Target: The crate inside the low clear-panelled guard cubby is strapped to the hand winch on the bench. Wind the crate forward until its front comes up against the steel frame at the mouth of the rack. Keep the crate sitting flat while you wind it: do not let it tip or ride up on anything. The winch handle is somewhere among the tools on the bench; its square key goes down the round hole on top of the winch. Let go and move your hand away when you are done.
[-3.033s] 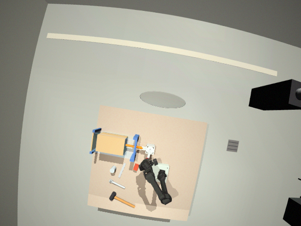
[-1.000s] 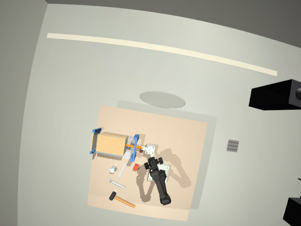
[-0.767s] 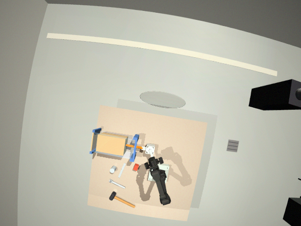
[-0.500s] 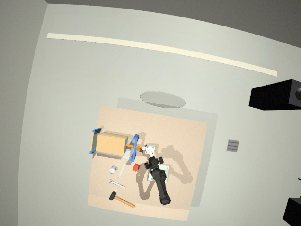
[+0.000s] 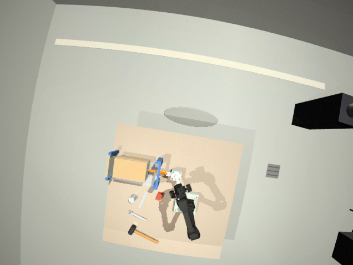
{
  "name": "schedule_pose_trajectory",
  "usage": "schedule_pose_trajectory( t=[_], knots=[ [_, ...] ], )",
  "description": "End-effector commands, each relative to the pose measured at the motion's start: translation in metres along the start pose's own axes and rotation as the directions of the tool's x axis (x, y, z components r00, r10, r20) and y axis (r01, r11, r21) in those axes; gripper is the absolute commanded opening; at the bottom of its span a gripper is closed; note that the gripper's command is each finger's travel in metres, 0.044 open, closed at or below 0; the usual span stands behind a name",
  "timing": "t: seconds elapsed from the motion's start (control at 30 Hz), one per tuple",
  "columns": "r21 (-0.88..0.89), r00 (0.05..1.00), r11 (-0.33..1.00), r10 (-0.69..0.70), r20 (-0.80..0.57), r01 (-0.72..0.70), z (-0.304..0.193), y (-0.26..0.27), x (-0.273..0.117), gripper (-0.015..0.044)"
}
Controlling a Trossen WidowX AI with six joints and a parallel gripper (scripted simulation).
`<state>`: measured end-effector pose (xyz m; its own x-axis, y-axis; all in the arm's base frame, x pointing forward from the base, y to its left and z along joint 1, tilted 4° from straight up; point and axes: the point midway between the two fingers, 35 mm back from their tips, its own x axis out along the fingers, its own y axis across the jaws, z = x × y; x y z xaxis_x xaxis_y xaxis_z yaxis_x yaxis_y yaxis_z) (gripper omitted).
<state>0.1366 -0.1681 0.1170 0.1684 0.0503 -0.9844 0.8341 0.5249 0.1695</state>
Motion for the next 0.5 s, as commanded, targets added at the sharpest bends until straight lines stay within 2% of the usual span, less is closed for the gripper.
schedule_pose_trajectory(
  t=[0.0, 0.47],
  knots=[
    [0.039, 0.994, 0.993, -0.107, -0.037, 0.108, -0.0011, -0.0281, 0.0134, 0.0],
    [0.038, 0.994, 0.993, -0.107, -0.037, 0.108, 0.0004, -0.0324, 0.013, 0.0]
  ],
)
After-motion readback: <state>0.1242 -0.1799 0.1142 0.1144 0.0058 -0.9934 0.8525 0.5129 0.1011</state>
